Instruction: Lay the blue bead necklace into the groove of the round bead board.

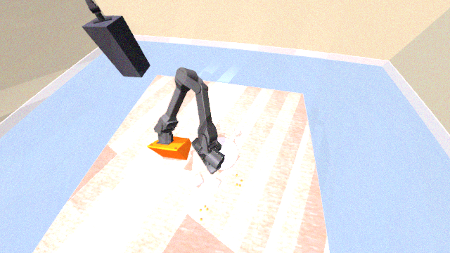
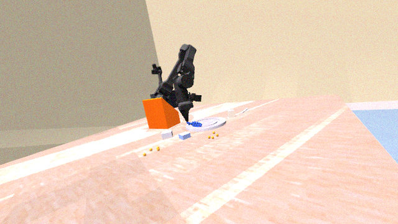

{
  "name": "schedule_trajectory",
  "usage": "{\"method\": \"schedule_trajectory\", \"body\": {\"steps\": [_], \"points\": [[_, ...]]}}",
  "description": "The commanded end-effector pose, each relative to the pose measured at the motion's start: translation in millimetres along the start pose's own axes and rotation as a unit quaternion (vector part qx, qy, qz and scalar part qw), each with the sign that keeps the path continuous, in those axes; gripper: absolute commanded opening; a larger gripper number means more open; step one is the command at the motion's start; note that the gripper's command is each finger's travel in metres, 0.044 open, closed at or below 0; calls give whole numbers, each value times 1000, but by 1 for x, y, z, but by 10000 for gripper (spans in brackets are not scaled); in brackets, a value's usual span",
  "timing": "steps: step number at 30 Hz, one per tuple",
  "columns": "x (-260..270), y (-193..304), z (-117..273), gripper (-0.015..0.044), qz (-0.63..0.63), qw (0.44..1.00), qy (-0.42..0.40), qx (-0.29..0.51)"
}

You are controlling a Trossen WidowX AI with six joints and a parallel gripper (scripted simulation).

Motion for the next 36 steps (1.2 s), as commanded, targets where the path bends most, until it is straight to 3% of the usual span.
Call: {"method": "schedule_trajectory", "body": {"steps": [1,36], "points": [[0,-9,3,0,3,1000,5,2],[45,-100,4,0,3,1000,9,2]]}}
Point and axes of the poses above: the point midway between the two fingers, 35 mm back from their tips, its own z axis back along the fingers, its own x axis across the jaws, y = z × x, the point moved 1 cm from there along z, back along the fingers, and after that the axes turned 6 degrees about -z, right-handed, at the moved point
